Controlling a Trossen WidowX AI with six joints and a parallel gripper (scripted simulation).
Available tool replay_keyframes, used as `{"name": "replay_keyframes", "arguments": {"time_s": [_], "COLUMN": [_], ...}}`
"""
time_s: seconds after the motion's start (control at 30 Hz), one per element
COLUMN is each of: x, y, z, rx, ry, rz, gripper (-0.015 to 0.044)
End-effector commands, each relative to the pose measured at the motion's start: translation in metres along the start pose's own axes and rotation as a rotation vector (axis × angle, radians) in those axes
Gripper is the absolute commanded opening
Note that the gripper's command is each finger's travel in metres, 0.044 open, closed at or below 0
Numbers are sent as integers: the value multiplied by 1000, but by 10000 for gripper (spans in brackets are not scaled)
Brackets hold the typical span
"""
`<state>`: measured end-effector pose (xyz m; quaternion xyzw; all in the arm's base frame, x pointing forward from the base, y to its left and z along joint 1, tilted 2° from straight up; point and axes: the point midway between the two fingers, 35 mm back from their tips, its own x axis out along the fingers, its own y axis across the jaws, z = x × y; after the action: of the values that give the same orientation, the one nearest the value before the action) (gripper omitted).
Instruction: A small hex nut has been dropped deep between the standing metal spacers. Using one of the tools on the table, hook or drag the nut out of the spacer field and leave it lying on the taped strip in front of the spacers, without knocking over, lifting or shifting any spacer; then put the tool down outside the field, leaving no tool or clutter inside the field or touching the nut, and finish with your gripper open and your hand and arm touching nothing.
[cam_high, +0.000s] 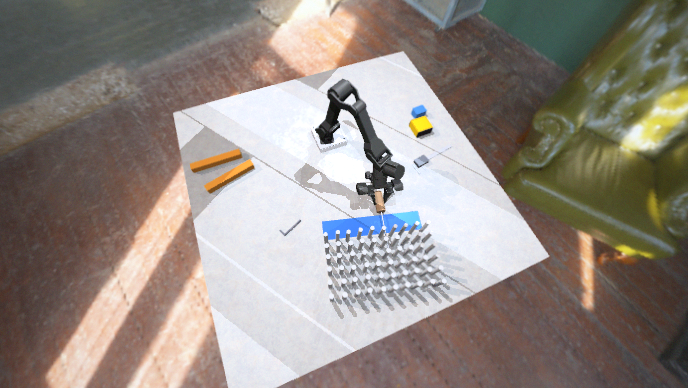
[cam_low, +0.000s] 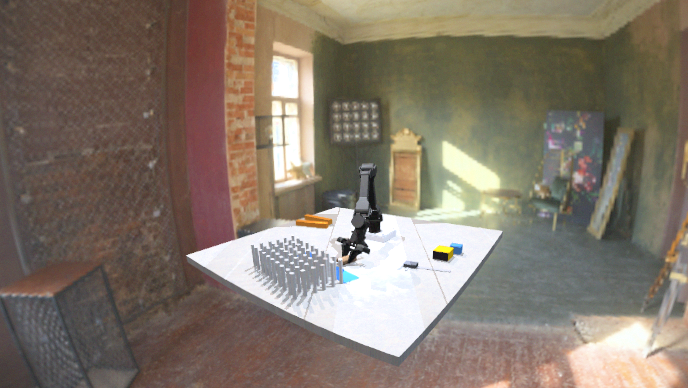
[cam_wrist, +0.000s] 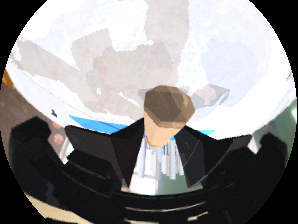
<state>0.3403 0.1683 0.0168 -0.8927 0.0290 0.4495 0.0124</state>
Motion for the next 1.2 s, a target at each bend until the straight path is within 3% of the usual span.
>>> {"name": "replay_keyframes", "arguments": {"time_s": [0.0,1.17], "x": [-2,-17], "y": [1,0], "z": [2,26], "rx": [4,4], "ry": [3,0], "rz": [1,0], "gripper": [0,0]}}
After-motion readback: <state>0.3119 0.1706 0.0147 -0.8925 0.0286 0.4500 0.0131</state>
